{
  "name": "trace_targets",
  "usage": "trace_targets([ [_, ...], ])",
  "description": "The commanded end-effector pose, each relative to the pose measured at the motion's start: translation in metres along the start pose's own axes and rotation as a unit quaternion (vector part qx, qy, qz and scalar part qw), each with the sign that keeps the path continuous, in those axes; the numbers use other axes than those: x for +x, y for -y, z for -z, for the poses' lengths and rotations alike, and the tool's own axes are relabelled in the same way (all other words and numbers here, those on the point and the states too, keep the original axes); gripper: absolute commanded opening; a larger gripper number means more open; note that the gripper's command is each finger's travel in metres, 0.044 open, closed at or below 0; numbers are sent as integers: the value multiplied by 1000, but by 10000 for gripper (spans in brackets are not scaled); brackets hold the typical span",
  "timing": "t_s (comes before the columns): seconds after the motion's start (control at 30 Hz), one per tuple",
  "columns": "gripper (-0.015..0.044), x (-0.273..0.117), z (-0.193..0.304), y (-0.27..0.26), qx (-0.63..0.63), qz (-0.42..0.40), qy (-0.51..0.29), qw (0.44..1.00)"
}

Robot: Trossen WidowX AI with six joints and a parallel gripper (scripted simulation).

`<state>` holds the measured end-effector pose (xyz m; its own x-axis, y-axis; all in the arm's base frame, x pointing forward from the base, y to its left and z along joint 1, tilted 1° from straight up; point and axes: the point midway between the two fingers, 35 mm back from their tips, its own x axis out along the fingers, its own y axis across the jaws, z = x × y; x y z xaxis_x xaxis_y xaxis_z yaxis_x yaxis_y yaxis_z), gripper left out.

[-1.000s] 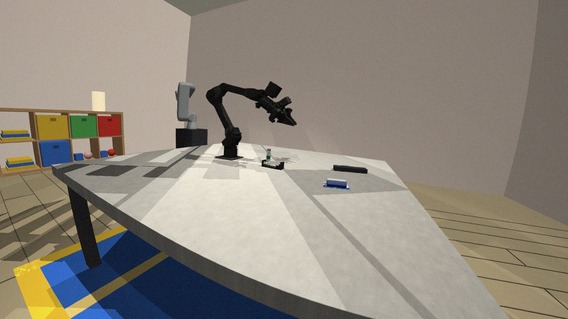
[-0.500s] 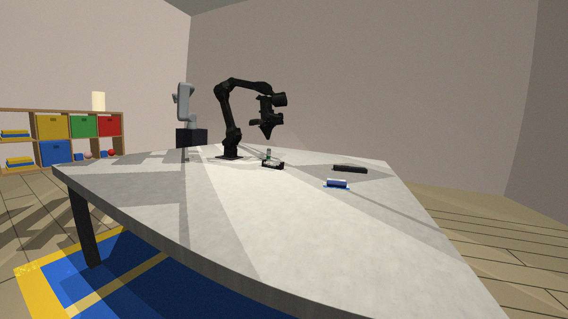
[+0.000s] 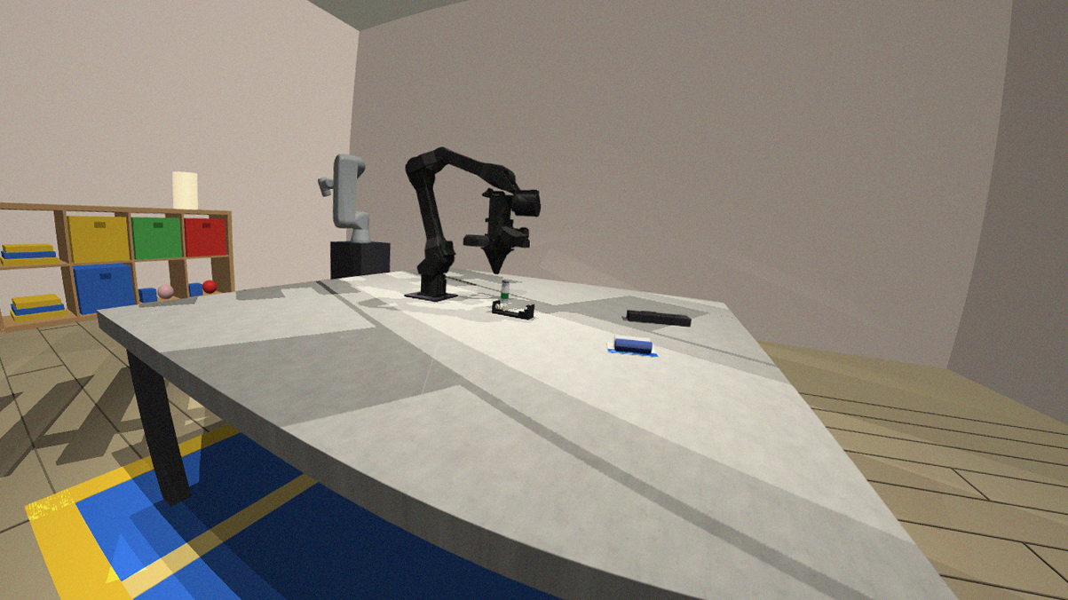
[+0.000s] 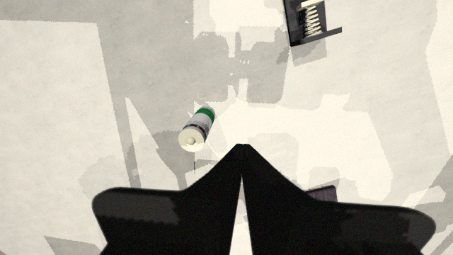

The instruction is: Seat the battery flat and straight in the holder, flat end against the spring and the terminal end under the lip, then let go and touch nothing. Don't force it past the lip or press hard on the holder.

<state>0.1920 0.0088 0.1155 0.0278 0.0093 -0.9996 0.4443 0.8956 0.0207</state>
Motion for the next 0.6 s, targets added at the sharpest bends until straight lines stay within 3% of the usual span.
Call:
trace_targets([
  [0.0, 0, 24, 2, 0, 3, 0, -4, 1000],
  [0.13, 0, 41, 5, 2, 3, 0, -4, 1000],
  [0.57, 0, 40, 3, -14, 3, -1, -4, 1000],
])
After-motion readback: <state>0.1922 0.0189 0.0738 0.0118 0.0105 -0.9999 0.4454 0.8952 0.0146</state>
